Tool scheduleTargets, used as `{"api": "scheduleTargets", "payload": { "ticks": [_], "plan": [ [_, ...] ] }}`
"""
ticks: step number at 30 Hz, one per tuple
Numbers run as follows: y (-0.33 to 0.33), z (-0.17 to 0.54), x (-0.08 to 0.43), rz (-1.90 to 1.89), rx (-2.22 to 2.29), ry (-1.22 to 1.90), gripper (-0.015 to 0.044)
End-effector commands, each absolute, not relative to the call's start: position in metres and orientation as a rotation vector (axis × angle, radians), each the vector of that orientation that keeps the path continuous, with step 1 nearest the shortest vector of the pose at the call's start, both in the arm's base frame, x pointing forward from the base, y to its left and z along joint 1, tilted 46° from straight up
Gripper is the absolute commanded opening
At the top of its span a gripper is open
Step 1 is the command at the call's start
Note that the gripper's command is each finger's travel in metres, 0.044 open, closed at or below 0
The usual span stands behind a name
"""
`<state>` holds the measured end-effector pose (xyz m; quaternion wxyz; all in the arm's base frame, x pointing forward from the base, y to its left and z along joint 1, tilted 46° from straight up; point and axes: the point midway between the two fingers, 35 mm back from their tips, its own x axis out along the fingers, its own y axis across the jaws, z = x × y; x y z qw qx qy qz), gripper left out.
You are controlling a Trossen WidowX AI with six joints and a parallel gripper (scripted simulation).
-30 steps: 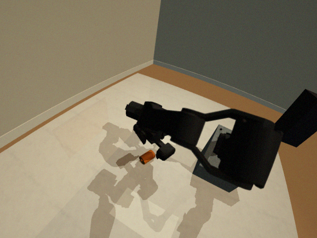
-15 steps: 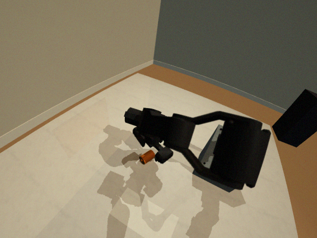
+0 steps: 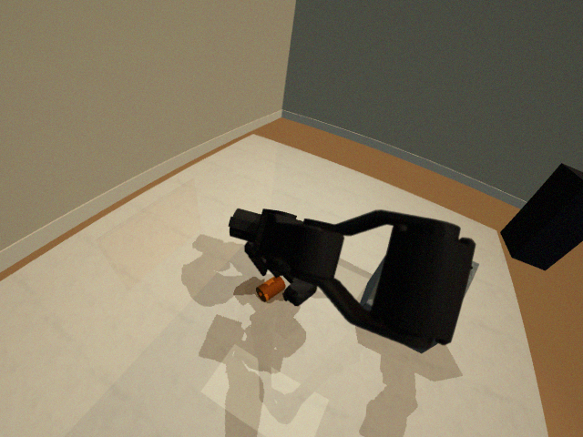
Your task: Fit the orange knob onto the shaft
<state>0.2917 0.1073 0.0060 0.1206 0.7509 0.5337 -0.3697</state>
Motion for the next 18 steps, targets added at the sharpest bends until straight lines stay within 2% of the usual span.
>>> {"api": "scheduleTargets", "payload": {
  "ticks": [1,6,13,18],
  "plan": [
    [0.1079,0.0046,0.2917,-1.085,2.195,1.555,0.0361],
    [0.1079,0.0046,0.2917,-1.085,2.195,1.555,0.0240],
    [0.1079,0.0046,0.2917,-1.085,2.195,1.555,0.0240],
    [0.1079,0.0046,0.2917,-1.085,2.195,1.555,0.0207]
  ]
}}
